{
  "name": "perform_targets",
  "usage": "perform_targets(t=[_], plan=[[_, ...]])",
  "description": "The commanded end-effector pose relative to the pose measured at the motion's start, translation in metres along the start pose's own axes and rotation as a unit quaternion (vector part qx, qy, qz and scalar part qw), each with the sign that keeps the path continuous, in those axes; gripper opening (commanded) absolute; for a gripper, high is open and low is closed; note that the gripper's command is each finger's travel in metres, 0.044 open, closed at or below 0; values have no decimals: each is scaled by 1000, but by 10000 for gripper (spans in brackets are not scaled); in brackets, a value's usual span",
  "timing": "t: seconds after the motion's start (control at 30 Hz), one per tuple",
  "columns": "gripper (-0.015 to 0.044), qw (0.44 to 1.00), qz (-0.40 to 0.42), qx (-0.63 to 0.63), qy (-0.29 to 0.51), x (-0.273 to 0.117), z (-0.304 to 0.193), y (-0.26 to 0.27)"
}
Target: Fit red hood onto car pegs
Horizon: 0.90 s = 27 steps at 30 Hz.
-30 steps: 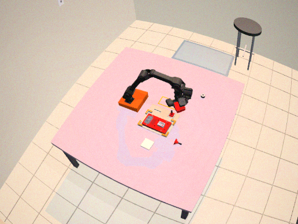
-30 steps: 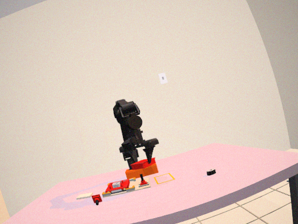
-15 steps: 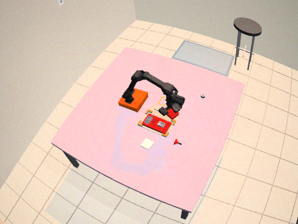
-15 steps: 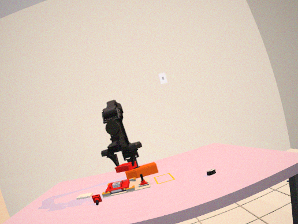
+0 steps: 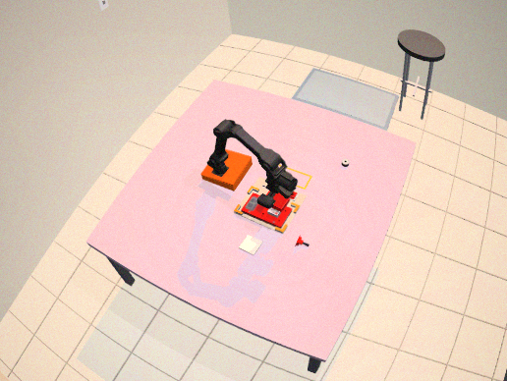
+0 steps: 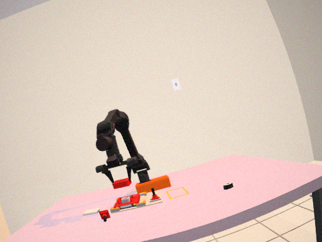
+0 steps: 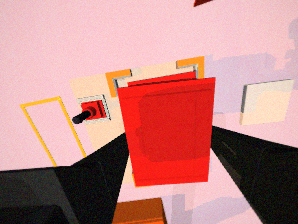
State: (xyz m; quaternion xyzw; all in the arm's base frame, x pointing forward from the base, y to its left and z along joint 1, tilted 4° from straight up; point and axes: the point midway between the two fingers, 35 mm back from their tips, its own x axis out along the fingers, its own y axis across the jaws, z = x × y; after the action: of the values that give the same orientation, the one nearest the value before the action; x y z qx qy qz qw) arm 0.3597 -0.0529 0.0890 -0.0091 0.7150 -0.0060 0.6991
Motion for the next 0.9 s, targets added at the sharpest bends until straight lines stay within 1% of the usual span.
perform_targets(t=[0.0,0.27,0.63,0.87], plan=[[0,1000,-2,-30,4,3,-8,-10],[0,1000,-2,-30,4,6,-6,-9],[0,1000,-2,-30,4,50,-8,-10],[0,1000,-2,-30,4,53,-9,-10]])
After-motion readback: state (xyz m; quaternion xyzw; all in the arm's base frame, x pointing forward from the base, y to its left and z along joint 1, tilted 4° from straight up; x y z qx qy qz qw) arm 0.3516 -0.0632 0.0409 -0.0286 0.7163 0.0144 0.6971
